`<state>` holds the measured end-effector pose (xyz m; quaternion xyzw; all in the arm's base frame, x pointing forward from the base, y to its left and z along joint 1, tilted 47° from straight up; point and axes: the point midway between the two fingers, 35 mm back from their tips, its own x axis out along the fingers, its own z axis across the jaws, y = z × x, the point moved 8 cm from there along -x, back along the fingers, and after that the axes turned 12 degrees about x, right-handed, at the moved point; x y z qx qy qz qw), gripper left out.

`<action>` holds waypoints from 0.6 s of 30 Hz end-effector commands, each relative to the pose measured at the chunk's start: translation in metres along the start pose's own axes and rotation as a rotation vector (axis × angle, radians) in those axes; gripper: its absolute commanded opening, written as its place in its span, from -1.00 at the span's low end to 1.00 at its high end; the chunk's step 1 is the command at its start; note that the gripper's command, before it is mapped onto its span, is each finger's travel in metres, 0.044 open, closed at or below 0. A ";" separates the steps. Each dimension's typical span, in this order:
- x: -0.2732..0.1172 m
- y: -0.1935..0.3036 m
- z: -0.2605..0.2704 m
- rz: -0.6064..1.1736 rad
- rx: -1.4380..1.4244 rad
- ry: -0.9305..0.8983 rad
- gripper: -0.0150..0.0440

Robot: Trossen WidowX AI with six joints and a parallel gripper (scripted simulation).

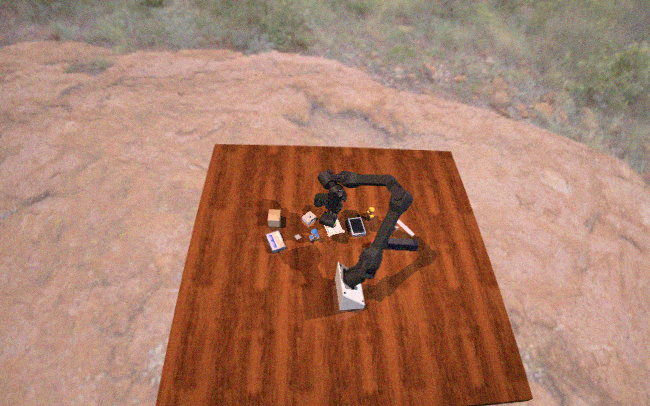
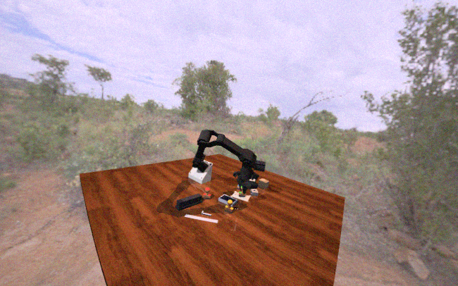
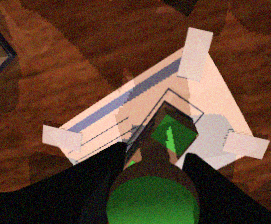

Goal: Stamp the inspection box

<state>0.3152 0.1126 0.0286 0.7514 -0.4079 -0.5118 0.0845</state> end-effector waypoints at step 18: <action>-0.021 -0.002 -0.001 -0.005 0.004 0.001 -0.49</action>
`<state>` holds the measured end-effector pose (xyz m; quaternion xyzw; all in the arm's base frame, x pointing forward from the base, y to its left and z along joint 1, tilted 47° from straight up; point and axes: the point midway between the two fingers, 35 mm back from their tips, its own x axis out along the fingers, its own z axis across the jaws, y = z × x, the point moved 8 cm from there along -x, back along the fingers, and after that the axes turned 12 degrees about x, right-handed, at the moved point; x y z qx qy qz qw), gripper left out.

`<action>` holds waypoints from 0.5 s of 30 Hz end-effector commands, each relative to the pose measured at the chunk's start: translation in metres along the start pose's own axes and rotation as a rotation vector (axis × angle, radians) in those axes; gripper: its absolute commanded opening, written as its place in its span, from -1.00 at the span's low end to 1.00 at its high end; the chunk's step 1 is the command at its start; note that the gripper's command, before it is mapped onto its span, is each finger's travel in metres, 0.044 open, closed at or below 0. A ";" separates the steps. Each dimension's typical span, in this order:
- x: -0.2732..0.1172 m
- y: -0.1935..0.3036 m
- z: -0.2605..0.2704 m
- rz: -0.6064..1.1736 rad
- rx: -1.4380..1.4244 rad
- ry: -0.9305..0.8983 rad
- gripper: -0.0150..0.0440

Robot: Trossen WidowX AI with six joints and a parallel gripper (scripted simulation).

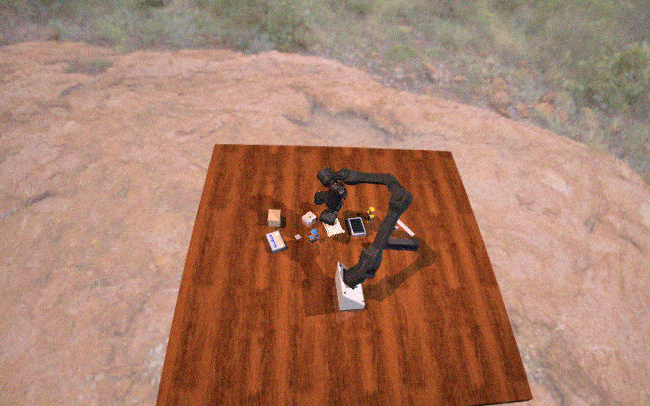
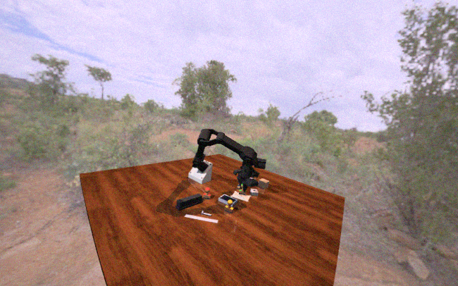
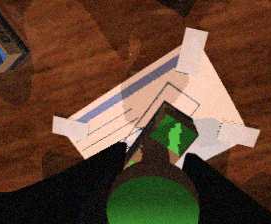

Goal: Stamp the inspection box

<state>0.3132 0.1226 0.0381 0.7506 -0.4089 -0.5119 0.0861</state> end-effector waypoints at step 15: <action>-0.031 -0.002 -0.001 -0.009 0.006 0.000 -0.49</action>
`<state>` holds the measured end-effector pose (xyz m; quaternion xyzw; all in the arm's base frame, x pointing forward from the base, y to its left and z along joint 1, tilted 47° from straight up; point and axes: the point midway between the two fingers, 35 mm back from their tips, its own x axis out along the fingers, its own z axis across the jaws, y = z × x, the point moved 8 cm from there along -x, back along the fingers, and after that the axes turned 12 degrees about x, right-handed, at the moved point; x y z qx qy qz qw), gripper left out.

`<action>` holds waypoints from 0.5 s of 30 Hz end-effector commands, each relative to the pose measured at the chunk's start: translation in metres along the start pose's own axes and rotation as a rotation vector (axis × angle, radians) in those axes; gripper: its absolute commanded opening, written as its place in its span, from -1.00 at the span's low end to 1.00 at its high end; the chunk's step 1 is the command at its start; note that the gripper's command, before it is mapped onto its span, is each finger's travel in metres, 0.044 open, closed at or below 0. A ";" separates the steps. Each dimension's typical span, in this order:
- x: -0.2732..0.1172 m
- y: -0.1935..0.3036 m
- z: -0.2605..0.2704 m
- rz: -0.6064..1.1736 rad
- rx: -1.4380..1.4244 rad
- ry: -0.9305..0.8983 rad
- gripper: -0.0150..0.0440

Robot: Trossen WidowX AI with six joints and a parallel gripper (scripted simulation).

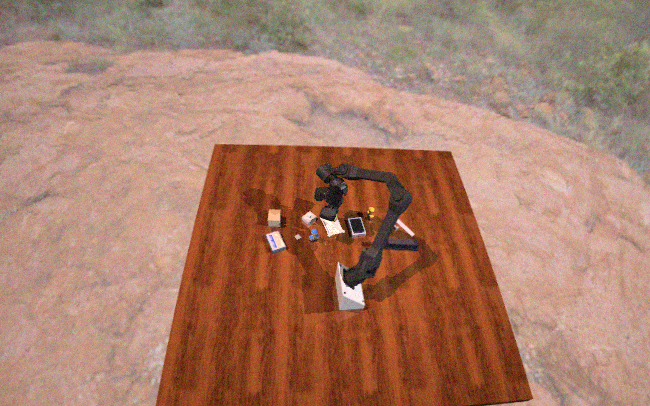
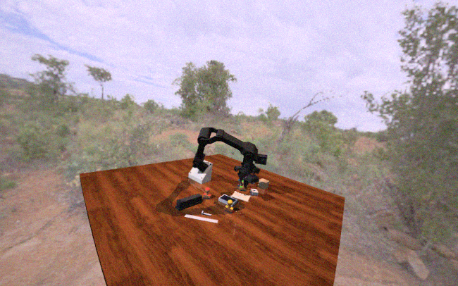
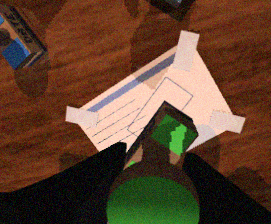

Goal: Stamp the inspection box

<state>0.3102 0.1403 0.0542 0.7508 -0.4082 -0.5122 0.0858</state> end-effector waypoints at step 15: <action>-0.029 0.000 0.000 -0.007 0.006 0.001 -0.49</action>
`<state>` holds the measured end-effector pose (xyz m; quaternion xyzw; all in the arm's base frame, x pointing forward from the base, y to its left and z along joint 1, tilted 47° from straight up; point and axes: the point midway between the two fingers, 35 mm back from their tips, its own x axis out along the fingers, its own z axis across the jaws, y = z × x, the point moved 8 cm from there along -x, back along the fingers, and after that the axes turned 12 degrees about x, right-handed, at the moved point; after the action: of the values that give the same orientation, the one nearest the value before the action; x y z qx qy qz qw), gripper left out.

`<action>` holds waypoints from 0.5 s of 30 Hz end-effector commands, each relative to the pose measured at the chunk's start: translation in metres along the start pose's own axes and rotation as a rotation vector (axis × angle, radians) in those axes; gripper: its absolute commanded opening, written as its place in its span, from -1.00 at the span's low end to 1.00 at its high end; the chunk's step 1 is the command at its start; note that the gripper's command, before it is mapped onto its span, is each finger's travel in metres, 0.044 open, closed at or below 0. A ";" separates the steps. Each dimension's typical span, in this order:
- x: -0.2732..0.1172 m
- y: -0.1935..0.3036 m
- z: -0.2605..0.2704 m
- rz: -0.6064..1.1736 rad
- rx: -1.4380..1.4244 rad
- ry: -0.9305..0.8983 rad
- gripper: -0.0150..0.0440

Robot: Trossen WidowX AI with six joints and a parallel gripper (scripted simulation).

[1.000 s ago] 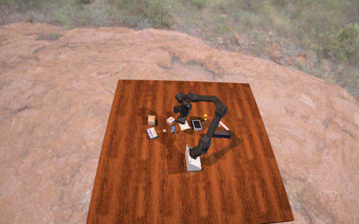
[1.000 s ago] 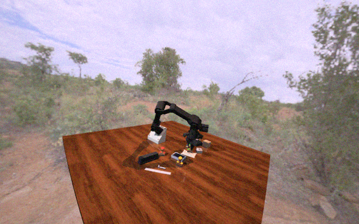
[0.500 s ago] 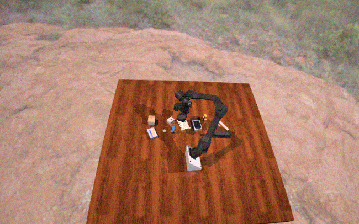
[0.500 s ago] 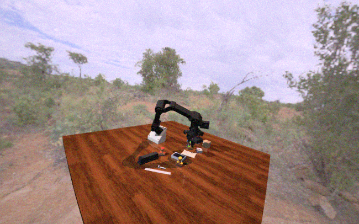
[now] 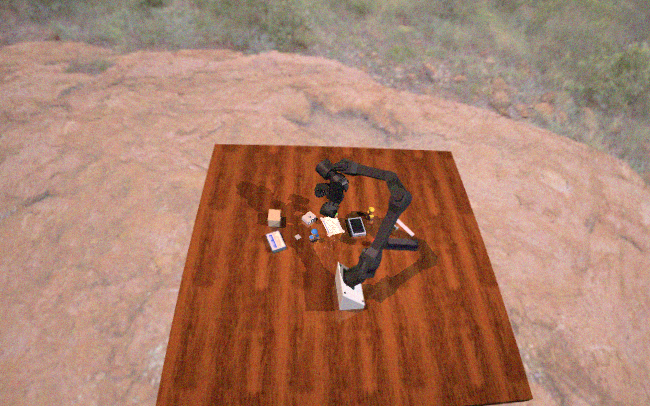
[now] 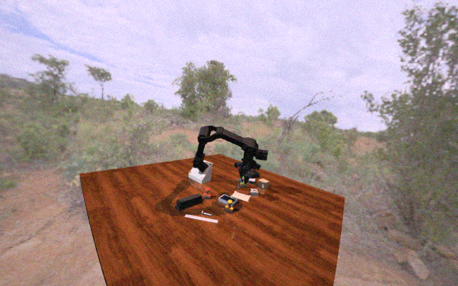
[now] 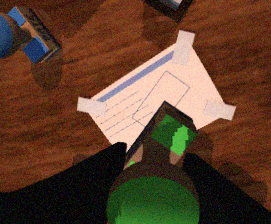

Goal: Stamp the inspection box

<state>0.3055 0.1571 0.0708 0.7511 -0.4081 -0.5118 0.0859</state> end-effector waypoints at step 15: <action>-0.011 0.049 0.027 -0.006 0.007 -0.002 -0.49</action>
<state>0.2674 0.1456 0.0904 0.7534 -0.4071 -0.5100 0.0808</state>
